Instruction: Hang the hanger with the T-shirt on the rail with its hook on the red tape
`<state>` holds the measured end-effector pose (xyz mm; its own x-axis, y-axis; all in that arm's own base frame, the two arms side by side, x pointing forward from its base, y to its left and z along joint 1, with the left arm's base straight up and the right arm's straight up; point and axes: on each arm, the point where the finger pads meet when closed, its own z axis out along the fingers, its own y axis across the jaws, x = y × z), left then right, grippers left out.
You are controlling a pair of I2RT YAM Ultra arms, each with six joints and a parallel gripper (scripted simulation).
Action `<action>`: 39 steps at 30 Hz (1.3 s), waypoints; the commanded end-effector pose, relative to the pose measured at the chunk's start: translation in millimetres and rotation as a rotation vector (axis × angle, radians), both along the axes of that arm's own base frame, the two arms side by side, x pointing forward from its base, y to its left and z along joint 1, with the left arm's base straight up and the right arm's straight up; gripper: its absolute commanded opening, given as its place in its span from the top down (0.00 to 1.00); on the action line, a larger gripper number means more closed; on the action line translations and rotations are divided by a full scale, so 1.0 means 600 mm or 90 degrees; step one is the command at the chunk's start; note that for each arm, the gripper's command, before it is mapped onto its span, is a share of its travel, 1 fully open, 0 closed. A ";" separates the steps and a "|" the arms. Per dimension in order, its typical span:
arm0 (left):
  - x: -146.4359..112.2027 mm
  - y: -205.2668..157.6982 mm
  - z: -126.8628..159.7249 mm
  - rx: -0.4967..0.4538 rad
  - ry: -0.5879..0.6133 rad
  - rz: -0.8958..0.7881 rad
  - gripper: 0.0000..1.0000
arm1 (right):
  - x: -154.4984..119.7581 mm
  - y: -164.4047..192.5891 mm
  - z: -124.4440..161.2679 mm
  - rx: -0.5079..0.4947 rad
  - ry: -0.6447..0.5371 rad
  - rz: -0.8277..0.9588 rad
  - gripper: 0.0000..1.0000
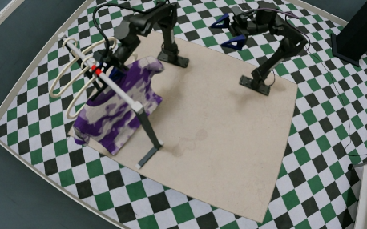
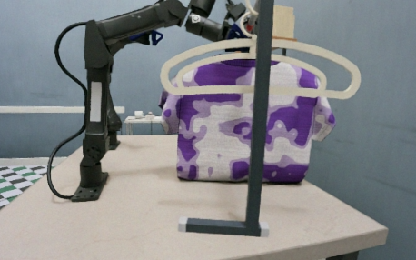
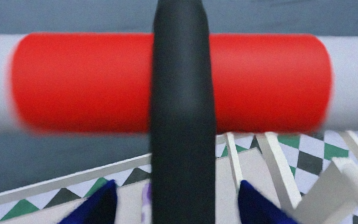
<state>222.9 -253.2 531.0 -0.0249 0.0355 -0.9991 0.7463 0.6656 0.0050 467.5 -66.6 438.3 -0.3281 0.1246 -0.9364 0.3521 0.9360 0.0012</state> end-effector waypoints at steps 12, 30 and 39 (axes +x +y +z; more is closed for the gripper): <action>-0.009 0.006 0.026 -0.020 -0.011 0.000 0.00 | -0.191 0.058 0.125 0.005 -0.064 -0.002 0.35; -0.009 0.006 0.026 -0.020 -0.011 0.000 0.00 | -0.286 0.106 0.140 -0.001 -0.027 -0.002 0.35; -0.009 0.006 0.026 -0.020 -0.011 0.000 0.00 | -0.288 0.105 0.141 0.000 -0.029 -0.002 0.35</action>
